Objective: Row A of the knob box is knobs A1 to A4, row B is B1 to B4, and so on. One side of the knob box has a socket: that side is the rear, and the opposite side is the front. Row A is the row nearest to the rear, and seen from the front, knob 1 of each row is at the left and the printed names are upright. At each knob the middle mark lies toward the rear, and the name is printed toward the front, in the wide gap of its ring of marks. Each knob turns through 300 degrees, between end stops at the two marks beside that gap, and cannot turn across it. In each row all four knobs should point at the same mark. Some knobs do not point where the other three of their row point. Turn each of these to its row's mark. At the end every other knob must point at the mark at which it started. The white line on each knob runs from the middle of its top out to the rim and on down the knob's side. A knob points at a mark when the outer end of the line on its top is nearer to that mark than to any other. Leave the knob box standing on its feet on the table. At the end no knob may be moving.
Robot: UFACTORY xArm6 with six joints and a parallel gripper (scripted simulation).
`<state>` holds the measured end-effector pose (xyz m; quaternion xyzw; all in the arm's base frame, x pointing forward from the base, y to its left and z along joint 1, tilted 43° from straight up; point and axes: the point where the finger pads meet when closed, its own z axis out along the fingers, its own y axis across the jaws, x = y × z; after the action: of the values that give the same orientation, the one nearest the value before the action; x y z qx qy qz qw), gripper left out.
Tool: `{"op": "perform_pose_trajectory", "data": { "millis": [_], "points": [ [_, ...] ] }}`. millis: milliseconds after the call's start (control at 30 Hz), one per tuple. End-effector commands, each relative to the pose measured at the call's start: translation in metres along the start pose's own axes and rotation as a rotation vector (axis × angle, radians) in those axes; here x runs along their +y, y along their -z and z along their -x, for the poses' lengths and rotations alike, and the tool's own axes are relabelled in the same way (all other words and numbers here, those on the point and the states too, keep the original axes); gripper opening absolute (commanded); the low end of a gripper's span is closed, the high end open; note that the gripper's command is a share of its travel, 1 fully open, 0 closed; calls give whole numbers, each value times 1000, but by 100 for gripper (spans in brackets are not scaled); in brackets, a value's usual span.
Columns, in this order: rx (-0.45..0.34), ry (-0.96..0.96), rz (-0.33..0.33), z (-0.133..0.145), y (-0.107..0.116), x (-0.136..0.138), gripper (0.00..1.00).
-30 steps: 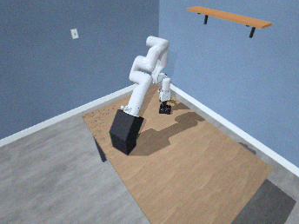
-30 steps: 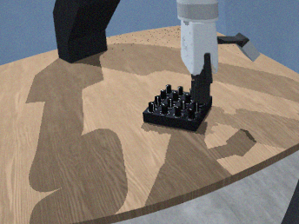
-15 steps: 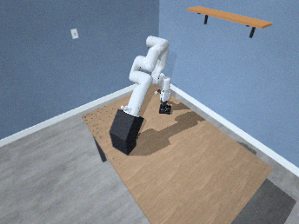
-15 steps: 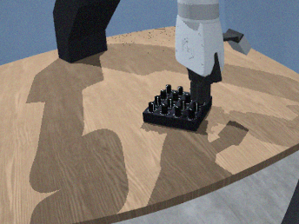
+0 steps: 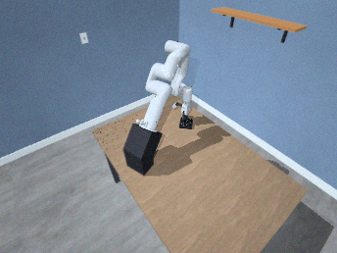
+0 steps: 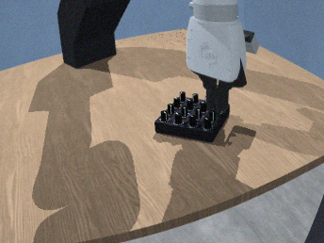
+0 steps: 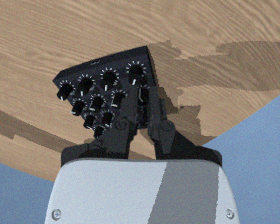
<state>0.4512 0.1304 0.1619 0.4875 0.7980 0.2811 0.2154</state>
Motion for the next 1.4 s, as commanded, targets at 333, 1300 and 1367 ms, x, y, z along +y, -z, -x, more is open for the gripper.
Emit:
{"op": "perform_pose_trajectory", "data": {
  "millis": [333, 1300, 1367],
  "points": [
    [-12, 229, 34, 0, 0, 1, 8],
    [-14, 336, 33, 0, 0, 1, 8],
    [-14, 336, 33, 0, 0, 1, 8]
  ]
}}
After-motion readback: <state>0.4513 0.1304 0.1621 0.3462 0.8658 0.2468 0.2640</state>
